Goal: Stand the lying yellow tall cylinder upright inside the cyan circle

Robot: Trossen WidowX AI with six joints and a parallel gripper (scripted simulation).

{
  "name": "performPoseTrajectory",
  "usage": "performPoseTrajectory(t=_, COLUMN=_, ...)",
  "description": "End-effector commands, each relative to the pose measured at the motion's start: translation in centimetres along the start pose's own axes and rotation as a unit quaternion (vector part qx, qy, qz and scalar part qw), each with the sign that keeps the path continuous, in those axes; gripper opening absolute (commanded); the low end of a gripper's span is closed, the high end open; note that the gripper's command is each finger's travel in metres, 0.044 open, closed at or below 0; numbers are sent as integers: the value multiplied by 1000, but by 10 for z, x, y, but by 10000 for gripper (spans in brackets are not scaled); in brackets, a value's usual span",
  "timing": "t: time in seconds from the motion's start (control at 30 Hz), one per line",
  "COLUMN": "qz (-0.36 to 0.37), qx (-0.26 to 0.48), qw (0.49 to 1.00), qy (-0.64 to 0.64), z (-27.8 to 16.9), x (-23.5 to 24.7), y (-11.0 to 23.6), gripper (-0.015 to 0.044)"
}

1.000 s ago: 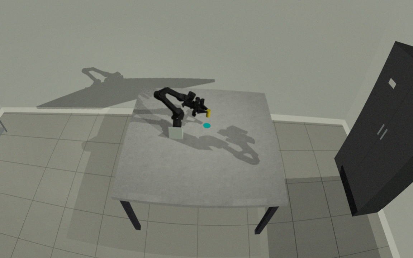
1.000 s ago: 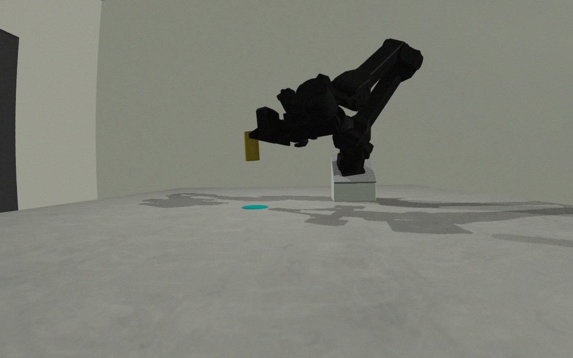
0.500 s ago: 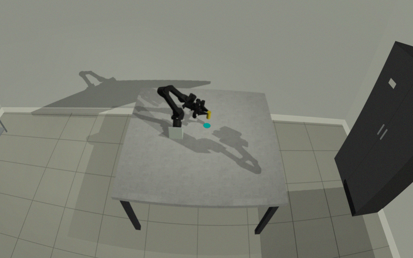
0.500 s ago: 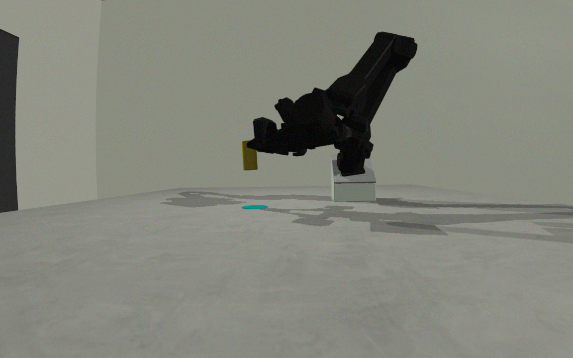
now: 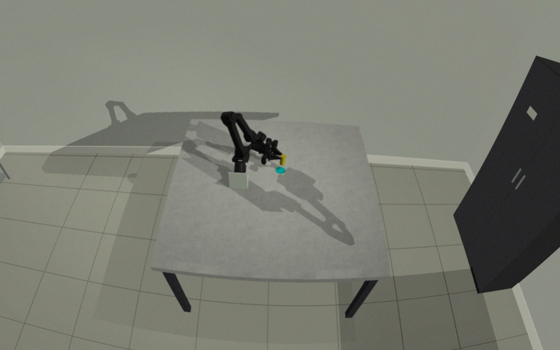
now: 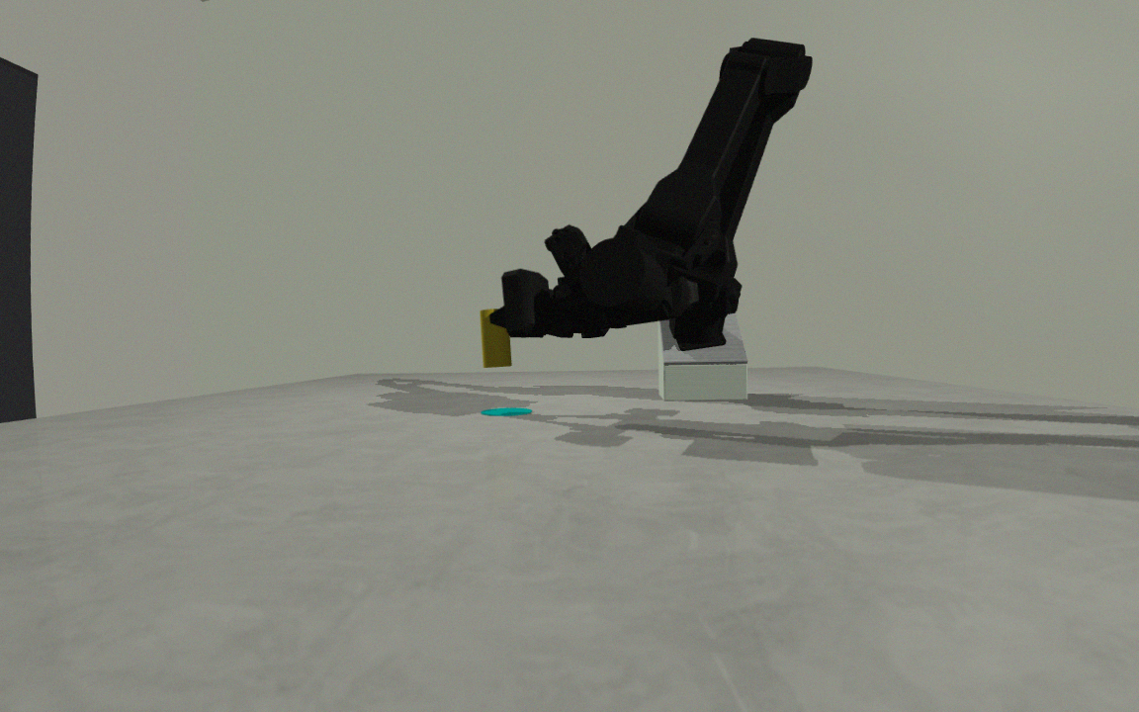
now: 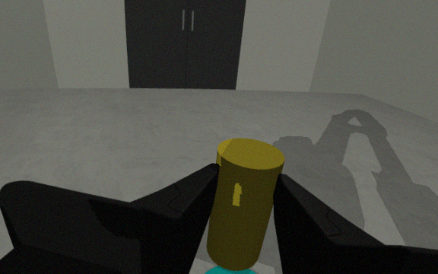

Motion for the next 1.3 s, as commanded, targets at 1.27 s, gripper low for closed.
performPoseTrajectory(t=1.27, qz=4, qx=-3, qw=1000, qy=3, z=-53, x=0, y=1, gripper=210)
Point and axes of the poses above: the point midway between the two fingers, 35 mm back from their tips, its own y axis back along the fingers, its own x axis across the jaws, z = x × y, the point moved 6 cm from there along y, back along the fingers, and after that the axes turned 10 degrees about y, right-handed, at the moved point
